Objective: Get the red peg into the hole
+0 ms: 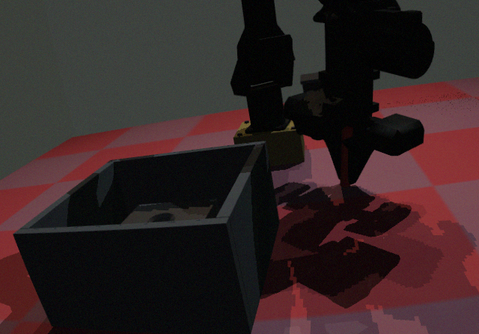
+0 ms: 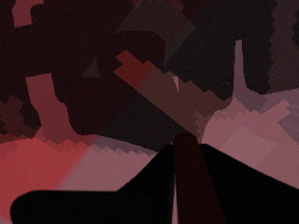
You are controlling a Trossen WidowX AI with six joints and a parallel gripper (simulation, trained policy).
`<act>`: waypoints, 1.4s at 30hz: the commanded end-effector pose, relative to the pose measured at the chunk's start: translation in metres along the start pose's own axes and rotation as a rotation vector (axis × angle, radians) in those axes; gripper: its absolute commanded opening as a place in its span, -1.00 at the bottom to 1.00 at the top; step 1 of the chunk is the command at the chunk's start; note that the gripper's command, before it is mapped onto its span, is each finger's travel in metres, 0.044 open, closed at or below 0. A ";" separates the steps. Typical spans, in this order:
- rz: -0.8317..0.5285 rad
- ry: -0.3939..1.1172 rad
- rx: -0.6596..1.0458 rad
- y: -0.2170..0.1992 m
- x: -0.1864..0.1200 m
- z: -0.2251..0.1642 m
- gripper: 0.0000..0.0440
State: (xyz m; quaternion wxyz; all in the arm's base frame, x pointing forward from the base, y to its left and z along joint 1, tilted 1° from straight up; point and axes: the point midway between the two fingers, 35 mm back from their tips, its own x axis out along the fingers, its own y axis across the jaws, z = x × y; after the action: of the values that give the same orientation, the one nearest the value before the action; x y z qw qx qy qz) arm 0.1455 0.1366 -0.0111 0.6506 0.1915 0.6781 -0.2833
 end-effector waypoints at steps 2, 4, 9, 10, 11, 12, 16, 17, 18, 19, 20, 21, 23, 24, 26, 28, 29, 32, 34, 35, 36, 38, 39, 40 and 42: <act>-0.022 -0.039 -0.010 0.002 -0.005 0.008 -1.00; -0.017 -0.056 -0.015 0.004 -0.013 0.011 -1.00; -0.002 -0.094 -0.023 0.008 -0.034 0.020 -1.00; 0.001 -0.101 -0.023 0.009 -0.038 0.022 -1.00; 0.005 -0.109 -0.022 0.009 -0.043 0.024 -1.00; 0.009 -0.116 -0.021 0.010 -0.048 0.026 -1.00; 0.027 -0.144 -0.006 0.012 -0.069 0.036 -1.00; 0.032 -0.152 0.000 0.013 -0.074 0.038 -1.00; 0.037 -0.159 0.007 0.013 -0.079 0.041 -1.00; 0.042 -0.166 0.015 0.014 -0.084 0.044 -1.00; 0.047 -0.173 0.024 0.014 -0.089 0.047 -1.00; 0.051 -0.180 0.034 0.015 -0.093 0.050 -1.00; 0.057 -0.195 0.056 0.015 -0.102 0.057 -1.00; 0.059 -0.201 0.068 0.015 -0.106 0.060 -1.00; 0.062 -0.214 0.094 0.014 -0.111 0.068 -1.00; 0.066 -0.226 0.121 0.013 -0.115 0.076 -1.00; 0.068 -0.233 0.135 0.013 -0.117 0.081 -1.00; 0.075 -0.252 0.175 0.013 -0.122 0.096 -1.00; 0.077 -0.263 0.200 0.012 -0.125 0.105 -1.00; 0.078 -0.268 0.213 0.011 -0.126 0.110 -1.00; 0.078 -0.273 0.224 0.010 -0.127 0.115 -1.00; 0.079 -0.281 0.246 0.009 -0.129 0.125 -1.00; 0.080 -0.286 0.256 0.008 -0.129 0.130 -1.00; 0.080 -0.290 0.266 0.008 -0.130 0.136 -1.00; 0.080 -0.297 0.283 0.006 -0.130 0.146 -1.00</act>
State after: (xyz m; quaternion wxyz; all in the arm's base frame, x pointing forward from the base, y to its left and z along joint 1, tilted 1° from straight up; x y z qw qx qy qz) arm 0.2603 0.0743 0.1153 0.7193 0.2584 0.5309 -0.3661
